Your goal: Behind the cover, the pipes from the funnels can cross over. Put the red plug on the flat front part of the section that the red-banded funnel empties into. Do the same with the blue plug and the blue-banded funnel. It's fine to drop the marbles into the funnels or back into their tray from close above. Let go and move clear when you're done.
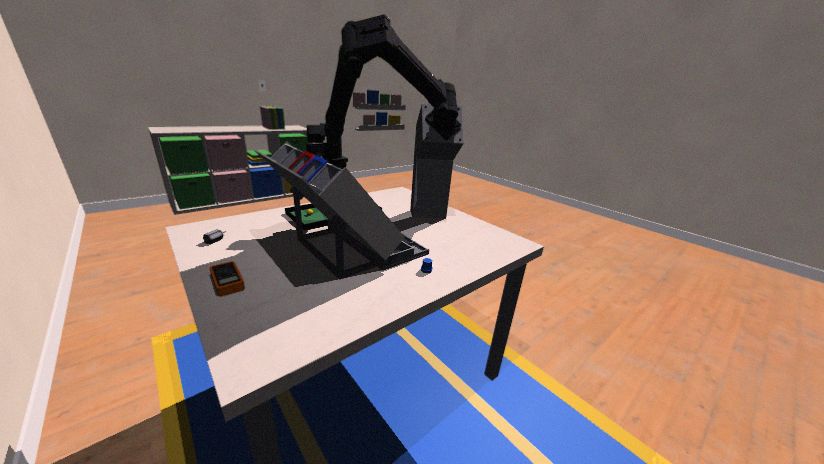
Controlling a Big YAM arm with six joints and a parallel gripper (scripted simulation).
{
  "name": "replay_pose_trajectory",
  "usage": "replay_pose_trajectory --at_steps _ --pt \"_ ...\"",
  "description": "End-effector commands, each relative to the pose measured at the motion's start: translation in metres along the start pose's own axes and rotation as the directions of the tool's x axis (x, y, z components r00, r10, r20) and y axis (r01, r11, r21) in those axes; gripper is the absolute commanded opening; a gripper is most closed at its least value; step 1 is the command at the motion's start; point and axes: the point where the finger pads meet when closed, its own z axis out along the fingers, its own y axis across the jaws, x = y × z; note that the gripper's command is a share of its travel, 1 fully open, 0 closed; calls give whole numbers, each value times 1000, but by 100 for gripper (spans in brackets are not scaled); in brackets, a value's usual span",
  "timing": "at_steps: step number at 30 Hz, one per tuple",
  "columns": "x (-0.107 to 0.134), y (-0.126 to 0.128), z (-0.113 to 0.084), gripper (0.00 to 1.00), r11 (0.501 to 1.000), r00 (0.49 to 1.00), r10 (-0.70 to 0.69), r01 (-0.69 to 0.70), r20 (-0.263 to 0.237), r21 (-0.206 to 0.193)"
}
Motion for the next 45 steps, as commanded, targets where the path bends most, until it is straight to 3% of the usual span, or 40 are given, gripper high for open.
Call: replay_pose_trajectory --at_steps 1,17,19,30,45 --pt "-7 20 -5 0 1000 1000 -2 2 -10 -8" --pt "-24 114 -65 0 1000 1000 -1 1 -11 -4" --pt "-24 114 -65 0 1000 1000 -1 1 -11 -4" --pt "-38 189 -113 0 1000 1000 1 -1 -10 -4" --pt "-70 273 -171 0 1000 1000 -24 24 10 3"
